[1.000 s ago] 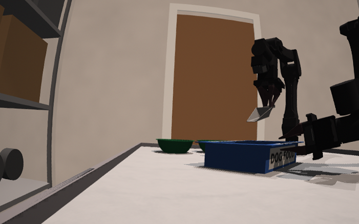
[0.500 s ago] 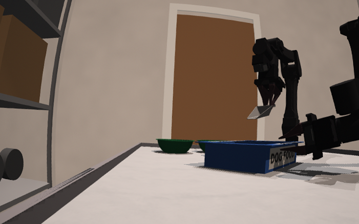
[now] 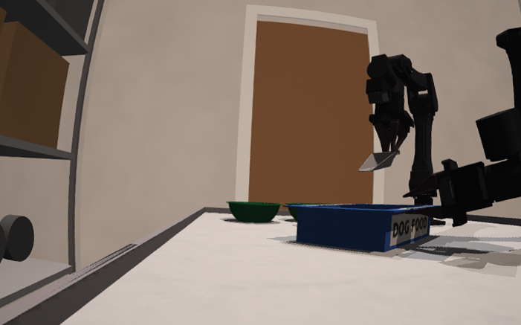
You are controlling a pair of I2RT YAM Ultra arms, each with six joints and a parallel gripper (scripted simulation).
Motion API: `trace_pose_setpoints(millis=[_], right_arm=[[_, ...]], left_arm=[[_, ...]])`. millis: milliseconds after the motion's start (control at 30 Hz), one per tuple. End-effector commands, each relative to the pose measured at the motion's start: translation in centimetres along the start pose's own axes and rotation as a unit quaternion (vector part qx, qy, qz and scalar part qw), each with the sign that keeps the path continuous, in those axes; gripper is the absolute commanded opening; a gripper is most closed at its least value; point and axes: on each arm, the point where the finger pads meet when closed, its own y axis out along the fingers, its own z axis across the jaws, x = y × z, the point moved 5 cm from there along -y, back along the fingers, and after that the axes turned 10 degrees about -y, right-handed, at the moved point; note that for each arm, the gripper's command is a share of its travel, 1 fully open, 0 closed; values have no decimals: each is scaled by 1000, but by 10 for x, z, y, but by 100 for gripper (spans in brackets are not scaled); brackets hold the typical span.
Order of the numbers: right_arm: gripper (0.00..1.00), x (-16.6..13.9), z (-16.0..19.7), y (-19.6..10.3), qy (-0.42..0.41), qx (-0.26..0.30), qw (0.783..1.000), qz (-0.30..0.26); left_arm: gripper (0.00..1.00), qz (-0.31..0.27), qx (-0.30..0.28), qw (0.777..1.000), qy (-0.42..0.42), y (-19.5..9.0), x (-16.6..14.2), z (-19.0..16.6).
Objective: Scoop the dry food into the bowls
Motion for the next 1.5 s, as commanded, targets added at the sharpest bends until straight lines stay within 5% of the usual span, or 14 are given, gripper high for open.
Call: trace_pose_setpoints(millis=[0, 1233, 1267, 1467], right_arm=[[0, 15, 0, -23, -2, -8, 998, -54], [0, 15, 0, -23, -2, -8, 998, -54], [0, 15, 0, -23, -2, -8, 998, -54], [0, 15, 0, -23, -2, -8, 998, -54]], left_arm=[[26, 10, -21, 999, 30, 5, 0, -22], [26, 8, -33, 998, 44, 11, -4, -54], [0, 12, -39, 998, 55, 11, -6, -55], [0, 4, -39, 998, 54, 8, -1, -55]])
